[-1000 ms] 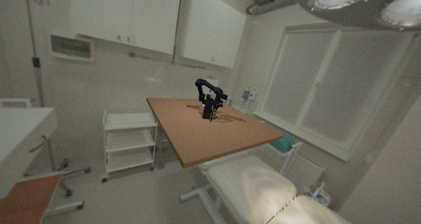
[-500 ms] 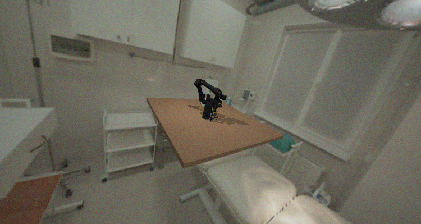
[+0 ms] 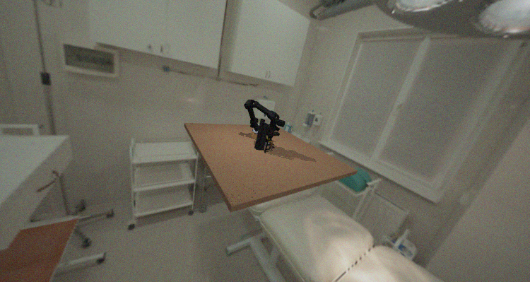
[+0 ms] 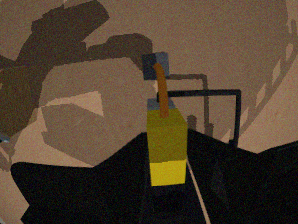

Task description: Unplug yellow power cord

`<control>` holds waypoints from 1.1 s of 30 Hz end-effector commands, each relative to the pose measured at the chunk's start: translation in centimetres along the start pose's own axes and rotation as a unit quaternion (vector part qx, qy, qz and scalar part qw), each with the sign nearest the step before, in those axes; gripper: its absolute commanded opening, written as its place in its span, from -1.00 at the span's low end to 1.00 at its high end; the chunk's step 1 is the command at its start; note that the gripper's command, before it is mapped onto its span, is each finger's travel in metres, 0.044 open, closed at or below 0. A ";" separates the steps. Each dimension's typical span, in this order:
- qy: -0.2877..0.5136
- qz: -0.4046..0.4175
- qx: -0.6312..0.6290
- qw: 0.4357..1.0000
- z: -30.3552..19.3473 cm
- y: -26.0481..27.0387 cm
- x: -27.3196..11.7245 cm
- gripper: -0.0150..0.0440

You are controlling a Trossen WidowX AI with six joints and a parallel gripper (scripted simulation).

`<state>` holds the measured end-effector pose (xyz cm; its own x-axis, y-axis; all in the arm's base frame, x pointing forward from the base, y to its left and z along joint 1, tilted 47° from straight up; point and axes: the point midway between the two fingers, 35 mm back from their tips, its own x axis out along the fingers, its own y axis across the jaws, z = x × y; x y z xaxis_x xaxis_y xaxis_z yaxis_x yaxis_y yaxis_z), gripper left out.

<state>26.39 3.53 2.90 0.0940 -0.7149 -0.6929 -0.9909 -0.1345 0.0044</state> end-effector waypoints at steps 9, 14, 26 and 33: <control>0.000 -0.001 0.002 1.000 0.5 -0.1 0.0 -0.49; -0.001 -0.001 0.001 1.000 1.3 -0.2 -0.1 -0.49; -0.001 -0.001 0.000 1.000 3.3 -0.3 -0.2 -0.49; -0.001 -0.001 0.000 1.000 4.4 -0.2 -0.4 -0.49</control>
<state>26.54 3.58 2.11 0.0979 -0.7782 -0.6204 -0.9924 -0.1230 -0.0023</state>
